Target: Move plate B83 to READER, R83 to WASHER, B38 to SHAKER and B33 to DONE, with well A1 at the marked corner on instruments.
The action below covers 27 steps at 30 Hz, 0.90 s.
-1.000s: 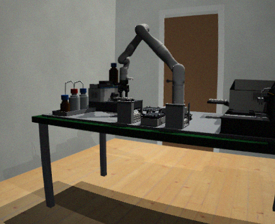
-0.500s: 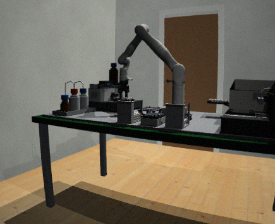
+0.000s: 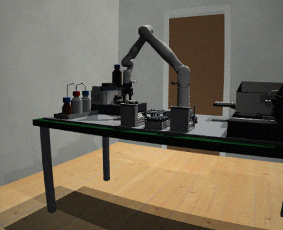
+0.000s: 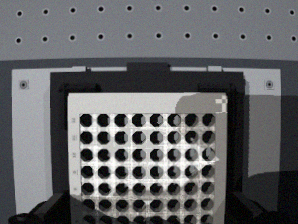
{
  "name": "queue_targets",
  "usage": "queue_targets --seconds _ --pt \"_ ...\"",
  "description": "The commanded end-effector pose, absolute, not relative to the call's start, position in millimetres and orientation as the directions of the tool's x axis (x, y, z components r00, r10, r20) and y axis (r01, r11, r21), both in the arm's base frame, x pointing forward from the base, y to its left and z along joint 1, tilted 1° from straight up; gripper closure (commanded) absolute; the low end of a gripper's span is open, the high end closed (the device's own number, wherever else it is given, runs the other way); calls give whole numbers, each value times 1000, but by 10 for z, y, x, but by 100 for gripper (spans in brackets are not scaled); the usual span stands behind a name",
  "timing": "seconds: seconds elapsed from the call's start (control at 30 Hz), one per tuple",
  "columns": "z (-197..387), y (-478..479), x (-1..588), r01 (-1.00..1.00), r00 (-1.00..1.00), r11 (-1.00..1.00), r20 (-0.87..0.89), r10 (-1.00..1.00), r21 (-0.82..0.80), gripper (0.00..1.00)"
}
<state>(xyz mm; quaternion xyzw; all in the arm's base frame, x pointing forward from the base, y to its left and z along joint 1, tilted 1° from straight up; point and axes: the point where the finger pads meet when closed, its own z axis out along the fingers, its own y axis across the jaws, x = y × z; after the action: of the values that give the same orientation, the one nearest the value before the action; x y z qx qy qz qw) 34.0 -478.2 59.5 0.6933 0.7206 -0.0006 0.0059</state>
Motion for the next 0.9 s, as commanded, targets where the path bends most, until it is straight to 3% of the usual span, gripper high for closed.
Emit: queue_targets --seconds 0.0,0.47,0.5,0.87 --pt "595 -4787 340 999 -39 39 -11 999 8 0" --pt "597 -4787 340 999 -39 39 -11 999 8 0" --pt "597 -4787 340 999 -39 39 -11 999 8 6" --pt "597 -4787 340 999 -39 39 -11 999 8 6"
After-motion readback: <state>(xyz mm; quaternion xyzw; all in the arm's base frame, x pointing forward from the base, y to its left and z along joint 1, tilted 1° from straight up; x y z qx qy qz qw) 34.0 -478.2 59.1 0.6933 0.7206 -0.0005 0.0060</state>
